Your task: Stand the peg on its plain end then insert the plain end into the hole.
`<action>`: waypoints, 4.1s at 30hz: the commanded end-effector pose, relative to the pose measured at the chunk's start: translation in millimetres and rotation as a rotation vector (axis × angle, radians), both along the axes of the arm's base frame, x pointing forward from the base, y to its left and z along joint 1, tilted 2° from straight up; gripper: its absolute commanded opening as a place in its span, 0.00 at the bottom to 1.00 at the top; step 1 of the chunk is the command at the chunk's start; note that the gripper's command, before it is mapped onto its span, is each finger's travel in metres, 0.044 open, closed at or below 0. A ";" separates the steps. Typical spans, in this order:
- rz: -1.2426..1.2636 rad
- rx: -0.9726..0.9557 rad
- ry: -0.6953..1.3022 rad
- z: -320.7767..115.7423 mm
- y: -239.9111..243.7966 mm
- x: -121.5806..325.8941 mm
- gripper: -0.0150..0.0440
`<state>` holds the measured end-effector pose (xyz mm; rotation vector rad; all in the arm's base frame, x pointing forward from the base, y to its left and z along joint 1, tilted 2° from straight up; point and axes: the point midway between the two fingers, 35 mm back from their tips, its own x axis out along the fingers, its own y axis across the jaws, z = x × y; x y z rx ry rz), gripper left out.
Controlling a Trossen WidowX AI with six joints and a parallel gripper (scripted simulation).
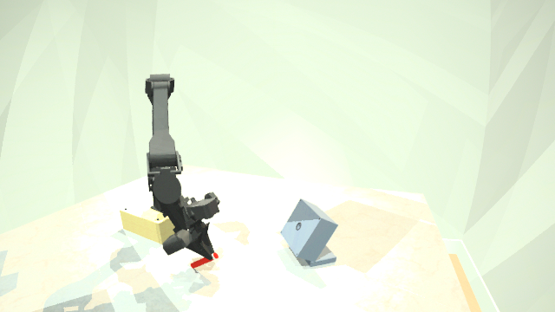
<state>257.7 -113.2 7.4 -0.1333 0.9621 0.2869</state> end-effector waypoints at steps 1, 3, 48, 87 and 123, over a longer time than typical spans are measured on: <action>0.005 0.013 -0.029 0.0 1.2 -3.3 0.34; 0.005 0.018 -0.045 0.5 0.8 -4.5 0.34; -0.001 0.134 -0.414 6.7 -8.3 -33.4 0.34; -0.006 0.236 -0.734 2.9 -15.4 -59.0 0.34; -0.018 0.261 -0.754 -2.9 -14.2 -66.6 0.34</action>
